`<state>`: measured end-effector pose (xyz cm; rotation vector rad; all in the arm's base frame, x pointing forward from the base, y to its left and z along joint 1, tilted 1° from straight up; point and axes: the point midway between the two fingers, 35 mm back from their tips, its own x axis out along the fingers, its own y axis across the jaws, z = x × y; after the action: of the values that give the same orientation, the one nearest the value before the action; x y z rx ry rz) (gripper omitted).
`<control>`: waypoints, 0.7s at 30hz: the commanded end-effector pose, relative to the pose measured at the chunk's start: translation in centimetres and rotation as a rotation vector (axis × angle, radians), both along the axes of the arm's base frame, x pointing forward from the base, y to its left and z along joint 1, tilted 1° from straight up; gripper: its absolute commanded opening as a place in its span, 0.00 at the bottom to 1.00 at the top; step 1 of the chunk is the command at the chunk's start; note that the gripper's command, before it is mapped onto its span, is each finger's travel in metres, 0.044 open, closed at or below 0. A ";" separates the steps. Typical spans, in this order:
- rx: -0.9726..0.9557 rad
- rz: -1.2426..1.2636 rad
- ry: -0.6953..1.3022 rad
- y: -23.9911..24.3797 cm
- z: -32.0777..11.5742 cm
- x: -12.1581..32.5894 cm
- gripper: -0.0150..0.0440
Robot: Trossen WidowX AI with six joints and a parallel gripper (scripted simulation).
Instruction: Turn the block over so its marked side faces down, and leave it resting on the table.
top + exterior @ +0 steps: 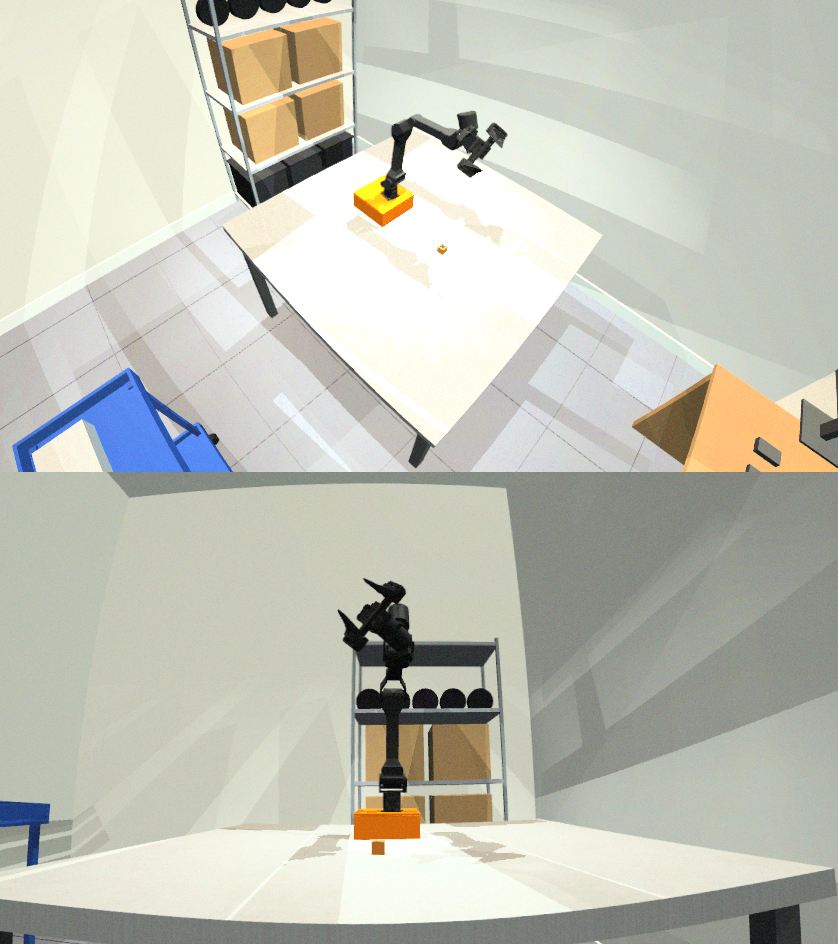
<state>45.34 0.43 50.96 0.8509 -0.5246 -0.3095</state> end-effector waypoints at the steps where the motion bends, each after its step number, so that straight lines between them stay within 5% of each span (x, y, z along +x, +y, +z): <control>1: -0.176 0.053 0.305 1.1 -6.9 3.4 1.00; 11: -0.478 0.265 0.916 2.5 -22.4 5.1 1.00; 21: -0.649 0.628 1.485 3.0 -36.7 -0.7 1.00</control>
<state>47.85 3.28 19.88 0.0672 0.7281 -0.1904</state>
